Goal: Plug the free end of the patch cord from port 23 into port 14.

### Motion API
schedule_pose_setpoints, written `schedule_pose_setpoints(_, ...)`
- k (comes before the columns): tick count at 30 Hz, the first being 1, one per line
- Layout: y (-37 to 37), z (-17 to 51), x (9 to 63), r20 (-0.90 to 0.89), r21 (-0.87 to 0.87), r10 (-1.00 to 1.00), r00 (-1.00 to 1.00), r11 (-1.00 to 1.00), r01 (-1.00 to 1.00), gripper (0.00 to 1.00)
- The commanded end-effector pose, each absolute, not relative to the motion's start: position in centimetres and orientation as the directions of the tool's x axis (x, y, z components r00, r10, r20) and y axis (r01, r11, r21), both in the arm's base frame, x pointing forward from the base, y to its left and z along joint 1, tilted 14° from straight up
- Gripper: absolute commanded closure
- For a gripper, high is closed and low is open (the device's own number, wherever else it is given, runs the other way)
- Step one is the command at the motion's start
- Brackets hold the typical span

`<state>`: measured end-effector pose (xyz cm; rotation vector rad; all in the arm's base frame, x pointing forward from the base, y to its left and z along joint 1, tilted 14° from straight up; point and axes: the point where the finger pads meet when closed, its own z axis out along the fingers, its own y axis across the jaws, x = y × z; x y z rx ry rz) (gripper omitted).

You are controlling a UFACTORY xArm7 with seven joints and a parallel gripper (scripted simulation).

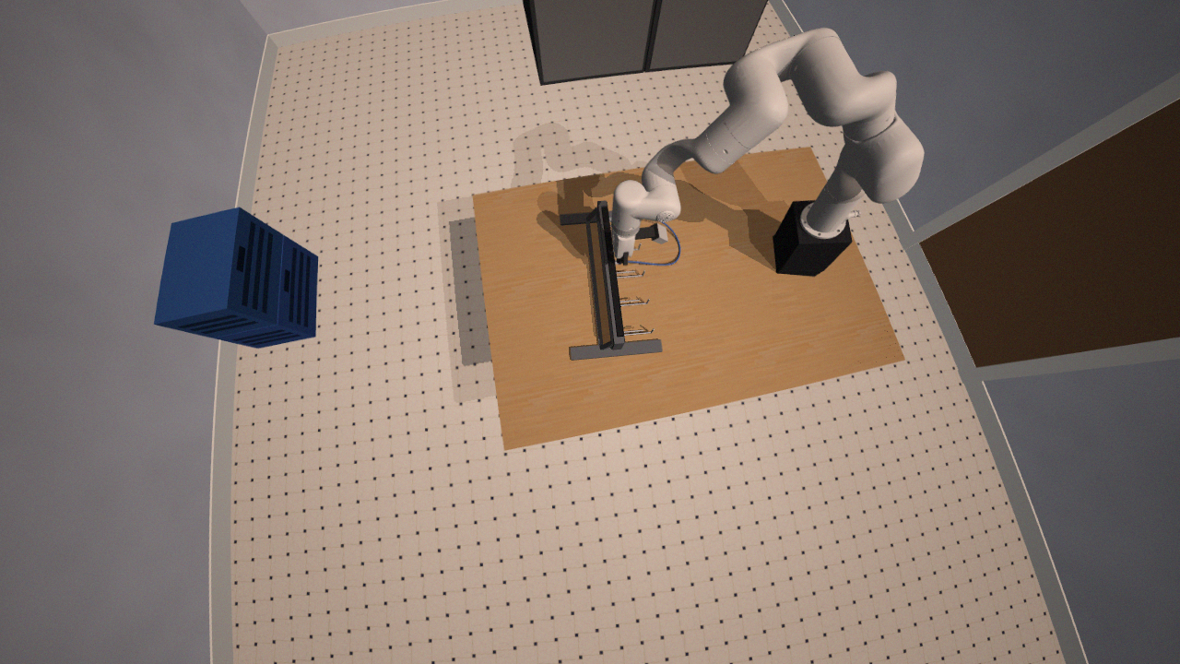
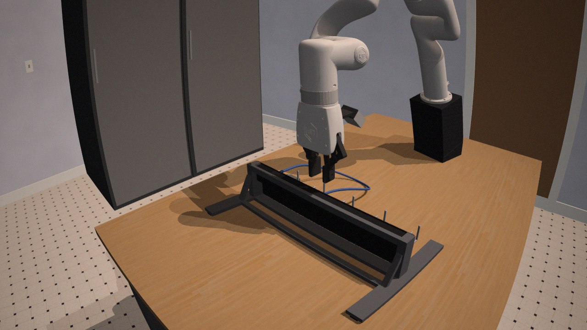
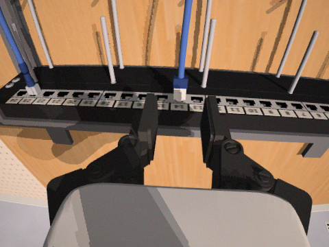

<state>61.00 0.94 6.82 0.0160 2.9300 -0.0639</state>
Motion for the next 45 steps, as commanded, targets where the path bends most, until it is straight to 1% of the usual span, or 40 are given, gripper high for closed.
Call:
schedule_pose_setpoints(1, 1.0, 8.5, 60.8, -0.214, -0.042, 0.006, -0.977, 0.999, 0.015, 0.62)
schedule_pose_setpoints(12, 1.1, 10.2, 60.3, -0.214, -0.042, 0.006, -0.977, 0.999, 0.015, 0.62)
schedule_pose_setpoints(22, 1.1, 10.4, 60.3, -0.214, -0.042, 0.006, -0.977, 0.999, 0.015, 0.62)
schedule_pose_setpoints(23, 1.1, 10.4, 60.3, -0.214, -0.042, 0.006, -0.977, 0.999, 0.015, 1.0)
schedule_pose_setpoints(45, 1.1, 10.4, 60.3, -0.214, -0.042, 0.006, -0.977, 0.999, 0.015, 1.0)
